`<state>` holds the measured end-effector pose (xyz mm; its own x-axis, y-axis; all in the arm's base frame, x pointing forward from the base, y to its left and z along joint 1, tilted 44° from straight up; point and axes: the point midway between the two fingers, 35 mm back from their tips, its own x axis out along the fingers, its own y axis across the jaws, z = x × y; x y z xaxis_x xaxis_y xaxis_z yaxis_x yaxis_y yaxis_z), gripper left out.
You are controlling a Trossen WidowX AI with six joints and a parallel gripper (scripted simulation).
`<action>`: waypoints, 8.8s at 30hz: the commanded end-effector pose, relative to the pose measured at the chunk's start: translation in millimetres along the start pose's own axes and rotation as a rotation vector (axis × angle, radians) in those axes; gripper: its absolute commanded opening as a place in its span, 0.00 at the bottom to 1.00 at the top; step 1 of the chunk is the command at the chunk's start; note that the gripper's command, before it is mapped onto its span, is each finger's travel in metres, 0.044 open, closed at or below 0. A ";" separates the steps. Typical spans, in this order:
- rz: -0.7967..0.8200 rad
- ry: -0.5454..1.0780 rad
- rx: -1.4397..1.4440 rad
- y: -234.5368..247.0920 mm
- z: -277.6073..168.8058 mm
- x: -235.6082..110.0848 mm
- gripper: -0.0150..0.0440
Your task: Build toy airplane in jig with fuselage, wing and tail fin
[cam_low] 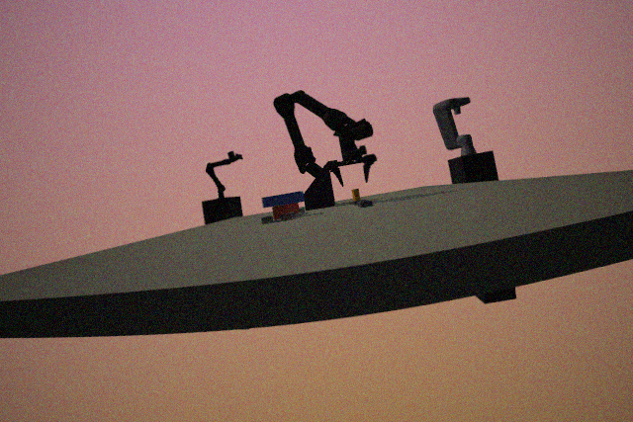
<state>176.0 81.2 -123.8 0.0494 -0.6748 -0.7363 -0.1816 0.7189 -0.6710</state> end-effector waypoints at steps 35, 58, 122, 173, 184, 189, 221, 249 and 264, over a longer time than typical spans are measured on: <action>-0.010 0.007 -0.004 -3.5 -3.4 53.9 0.82; -0.007 0.008 -0.003 -2.6 -2.5 48.5 0.25; 0.043 0.001 0.013 -47.8 22.8 -76.2 0.25; 0.028 -0.013 0.116 -202.7 28.1 -41.9 0.25; 0.000 -0.002 0.142 -232.9 15.6 -33.4 0.25; -0.015 0.005 0.153 -246.2 8.3 -29.7 0.25; -0.020 0.007 0.156 -250.3 5.8 -28.5 0.37; -0.022 0.008 0.156 -251.7 5.0 11.8 0.37; -0.020 0.004 0.160 -252.0 6.4 10.4 0.25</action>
<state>228.4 -106.0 37.0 0.0467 -0.6894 -0.7229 -0.0221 0.7228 -0.6907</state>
